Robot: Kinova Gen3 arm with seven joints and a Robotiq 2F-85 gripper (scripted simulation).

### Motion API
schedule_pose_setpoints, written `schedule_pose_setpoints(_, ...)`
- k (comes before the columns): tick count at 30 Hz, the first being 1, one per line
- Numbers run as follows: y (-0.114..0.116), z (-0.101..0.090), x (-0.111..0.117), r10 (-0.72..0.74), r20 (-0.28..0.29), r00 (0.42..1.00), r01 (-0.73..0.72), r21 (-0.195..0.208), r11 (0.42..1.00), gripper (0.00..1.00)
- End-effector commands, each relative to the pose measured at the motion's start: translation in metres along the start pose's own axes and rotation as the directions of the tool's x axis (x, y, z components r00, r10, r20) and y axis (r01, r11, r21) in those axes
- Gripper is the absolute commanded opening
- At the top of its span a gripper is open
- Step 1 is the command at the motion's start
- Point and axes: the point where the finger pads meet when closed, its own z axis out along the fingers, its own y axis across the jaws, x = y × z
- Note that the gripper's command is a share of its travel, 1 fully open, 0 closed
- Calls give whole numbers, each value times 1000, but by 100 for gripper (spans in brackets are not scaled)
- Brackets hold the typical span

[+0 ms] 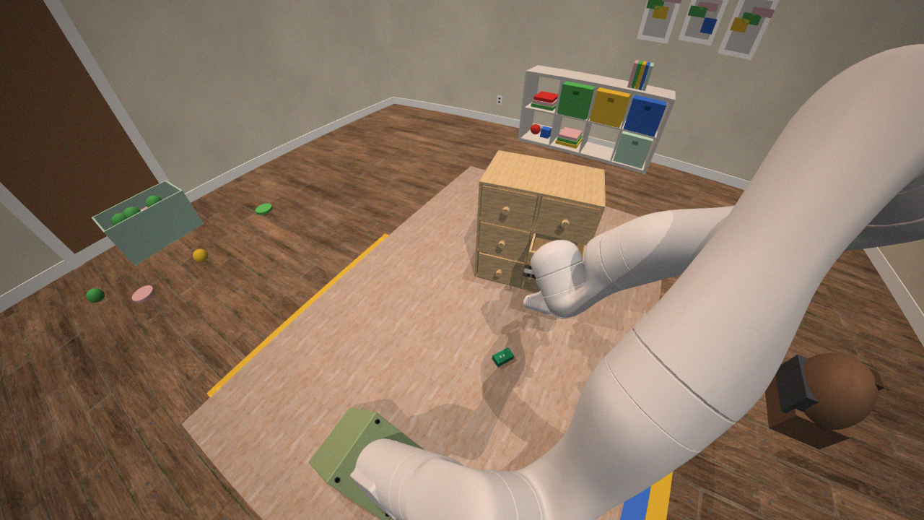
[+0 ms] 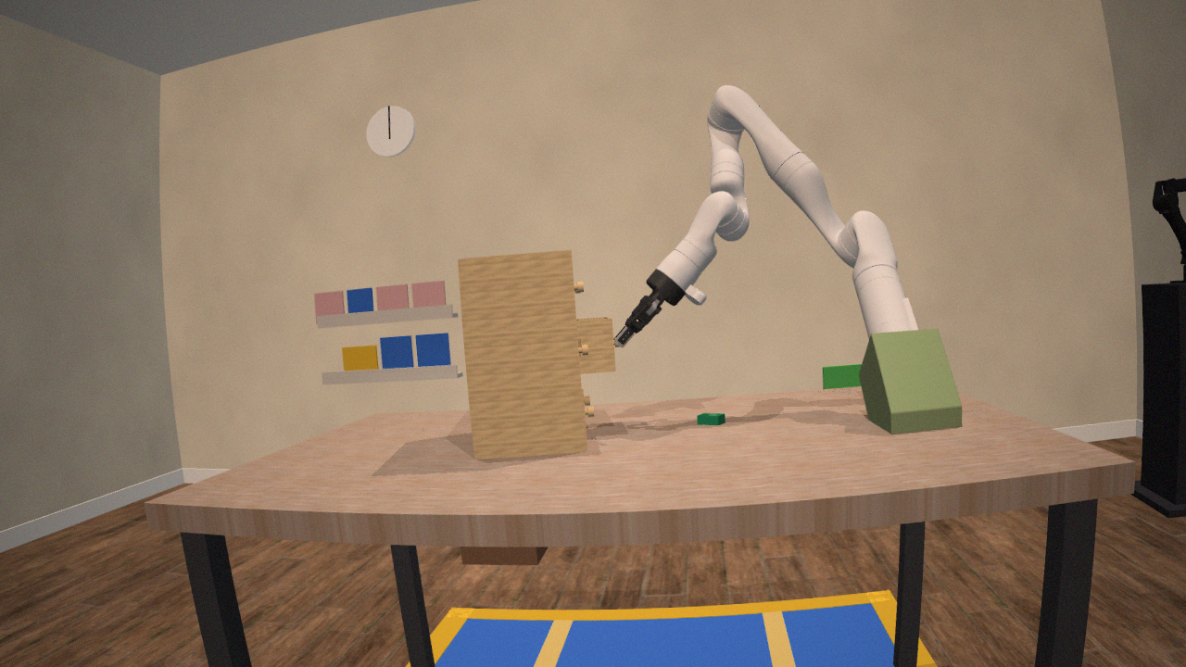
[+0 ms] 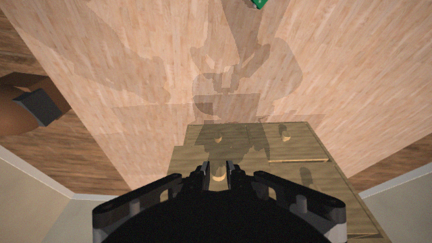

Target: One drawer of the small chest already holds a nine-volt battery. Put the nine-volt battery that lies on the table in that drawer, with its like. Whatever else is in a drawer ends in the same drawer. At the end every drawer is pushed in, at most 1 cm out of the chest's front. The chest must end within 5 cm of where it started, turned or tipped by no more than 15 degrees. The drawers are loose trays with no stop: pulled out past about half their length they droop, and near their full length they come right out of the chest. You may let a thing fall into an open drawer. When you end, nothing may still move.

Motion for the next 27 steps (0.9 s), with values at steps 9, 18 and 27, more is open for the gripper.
schedule_pose_setpoints(9,0,-1,-1,8,7,1000,-8,0,1000,33)
schedule_pose_setpoints(18,0,-12,10,7,5,1000,-7,0,1000,33)
schedule_pose_setpoints(27,0,-36,35,6,5,1000,-6,0,1000,33)
